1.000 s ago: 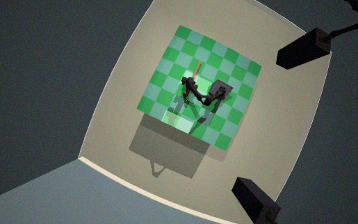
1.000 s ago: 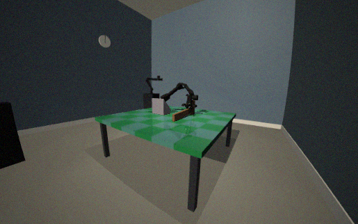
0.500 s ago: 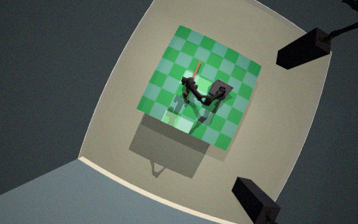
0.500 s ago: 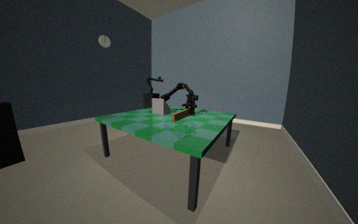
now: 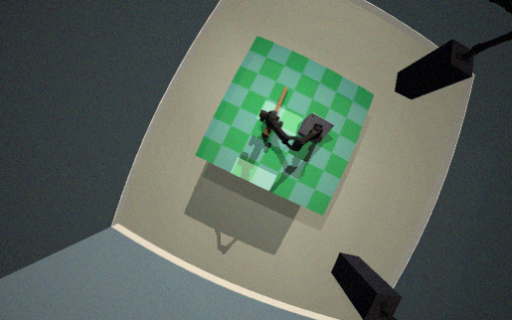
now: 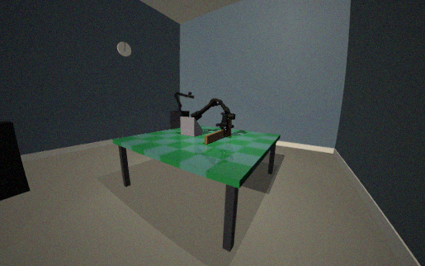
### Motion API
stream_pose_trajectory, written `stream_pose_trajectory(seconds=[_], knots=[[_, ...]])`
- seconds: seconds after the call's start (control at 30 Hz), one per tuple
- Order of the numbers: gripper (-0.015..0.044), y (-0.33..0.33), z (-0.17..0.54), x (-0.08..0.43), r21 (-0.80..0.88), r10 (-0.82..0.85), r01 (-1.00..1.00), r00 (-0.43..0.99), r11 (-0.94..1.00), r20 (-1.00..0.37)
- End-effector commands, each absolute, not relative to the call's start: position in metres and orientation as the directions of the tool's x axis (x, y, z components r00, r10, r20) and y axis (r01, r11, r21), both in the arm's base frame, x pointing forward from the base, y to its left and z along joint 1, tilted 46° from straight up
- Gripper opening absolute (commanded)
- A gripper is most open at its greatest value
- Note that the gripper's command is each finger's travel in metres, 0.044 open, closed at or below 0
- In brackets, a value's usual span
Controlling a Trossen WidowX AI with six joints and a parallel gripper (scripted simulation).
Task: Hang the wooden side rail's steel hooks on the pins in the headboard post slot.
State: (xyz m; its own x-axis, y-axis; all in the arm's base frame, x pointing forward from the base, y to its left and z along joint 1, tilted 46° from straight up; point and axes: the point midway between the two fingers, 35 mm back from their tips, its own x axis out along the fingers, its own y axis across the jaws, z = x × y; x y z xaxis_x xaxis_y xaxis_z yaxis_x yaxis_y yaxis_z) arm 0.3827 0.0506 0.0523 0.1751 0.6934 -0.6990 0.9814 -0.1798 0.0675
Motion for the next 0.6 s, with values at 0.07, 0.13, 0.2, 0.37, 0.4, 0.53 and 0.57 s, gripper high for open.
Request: stream_pose_trajectory(seconds=[0.07, 0.13, 0.2, 0.37, 0.4, 0.53, 0.57], knots=[[0.0000, 0.0506, 0.0527, 0.3842, 0.076, 0.696, 0.981, 0.182, -0.181, -0.694], [0.0000, 0.0509, 0.0525, 0.3843, 0.076, 0.696, 0.981, 0.182, -0.181, -0.694], [0.0000, 0.0511, 0.0522, 0.3843, 0.076, 0.696, 0.981, 0.182, -0.181, -0.694], [0.0000, 0.0517, 0.0517, 0.3845, 0.076, 0.696, 0.981, 0.182, -0.181, -0.694], [0.0000, 0.0518, 0.0516, 0.3845, 0.076, 0.696, 0.981, 0.182, -0.181, -0.694], [0.0000, 0.0523, 0.0511, 0.3846, 0.076, 0.696, 0.981, 0.182, -0.181, -0.694], [0.0000, 0.0524, 0.0510, 0.3846, 0.076, 0.696, 0.981, 0.182, -0.181, -0.694]])
